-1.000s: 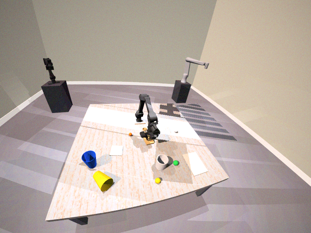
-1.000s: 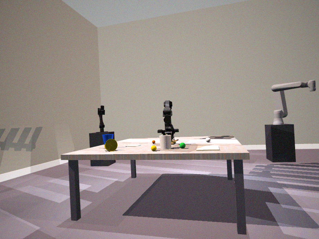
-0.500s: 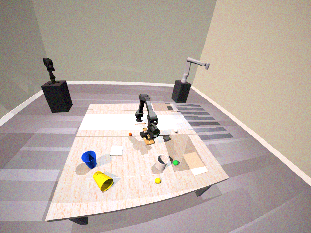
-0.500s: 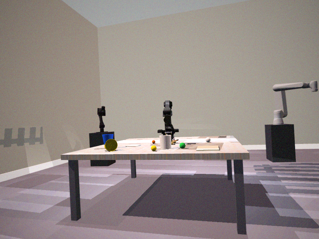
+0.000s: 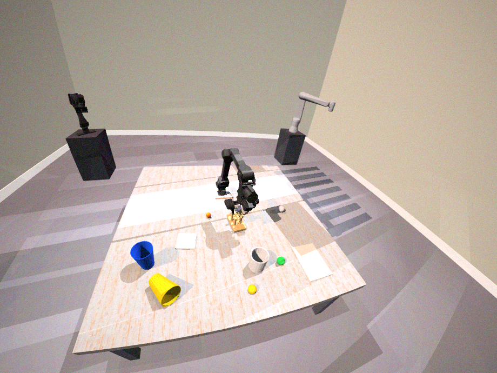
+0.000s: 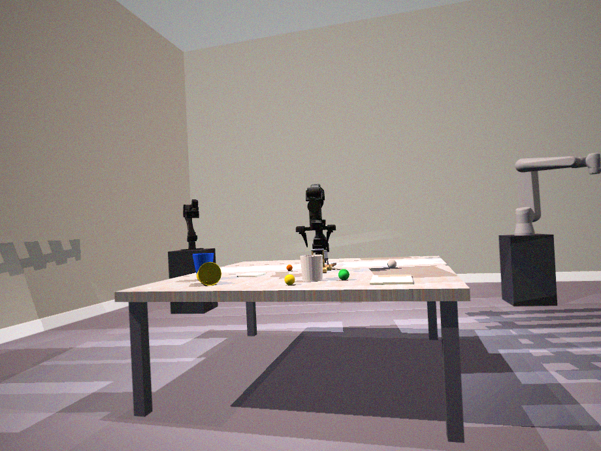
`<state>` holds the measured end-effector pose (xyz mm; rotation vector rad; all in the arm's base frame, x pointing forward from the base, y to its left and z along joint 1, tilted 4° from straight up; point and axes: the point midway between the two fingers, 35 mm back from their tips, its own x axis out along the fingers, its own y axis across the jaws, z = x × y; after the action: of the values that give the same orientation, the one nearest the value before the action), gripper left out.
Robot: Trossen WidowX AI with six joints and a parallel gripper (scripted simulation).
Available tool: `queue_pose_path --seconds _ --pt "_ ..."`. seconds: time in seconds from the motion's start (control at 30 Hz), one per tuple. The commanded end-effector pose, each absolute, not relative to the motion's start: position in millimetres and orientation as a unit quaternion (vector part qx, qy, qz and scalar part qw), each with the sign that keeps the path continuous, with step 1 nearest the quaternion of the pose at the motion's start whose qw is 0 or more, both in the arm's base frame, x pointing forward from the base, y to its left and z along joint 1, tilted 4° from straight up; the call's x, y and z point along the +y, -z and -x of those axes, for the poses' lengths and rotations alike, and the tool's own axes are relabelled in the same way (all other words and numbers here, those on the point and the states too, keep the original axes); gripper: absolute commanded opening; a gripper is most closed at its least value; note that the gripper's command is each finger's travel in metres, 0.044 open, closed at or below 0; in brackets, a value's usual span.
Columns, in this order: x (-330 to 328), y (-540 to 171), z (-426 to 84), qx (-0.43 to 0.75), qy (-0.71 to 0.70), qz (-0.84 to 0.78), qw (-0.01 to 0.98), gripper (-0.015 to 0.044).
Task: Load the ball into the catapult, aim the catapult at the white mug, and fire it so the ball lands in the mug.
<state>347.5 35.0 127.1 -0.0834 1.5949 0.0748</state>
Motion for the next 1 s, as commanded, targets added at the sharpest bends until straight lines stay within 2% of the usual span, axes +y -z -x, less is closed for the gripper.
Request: queue_pose_path --seconds 0.0,0.17,0.4,0.5,0.6,0.97 --pt "35 -127 -348 0.715 -0.034 0.037 0.697 0.044" --pt "35 -133 -348 0.716 -0.034 0.037 0.697 0.044" --pt "35 -183 -348 0.72 -0.033 0.038 0.692 0.044" --pt "14 -159 -343 0.718 -0.027 0.033 0.695 0.0361" --pt "-27 -142 -327 0.719 -0.013 0.022 0.695 0.03" --pt "-128 -77 -228 0.722 0.032 -0.014 0.691 0.03"
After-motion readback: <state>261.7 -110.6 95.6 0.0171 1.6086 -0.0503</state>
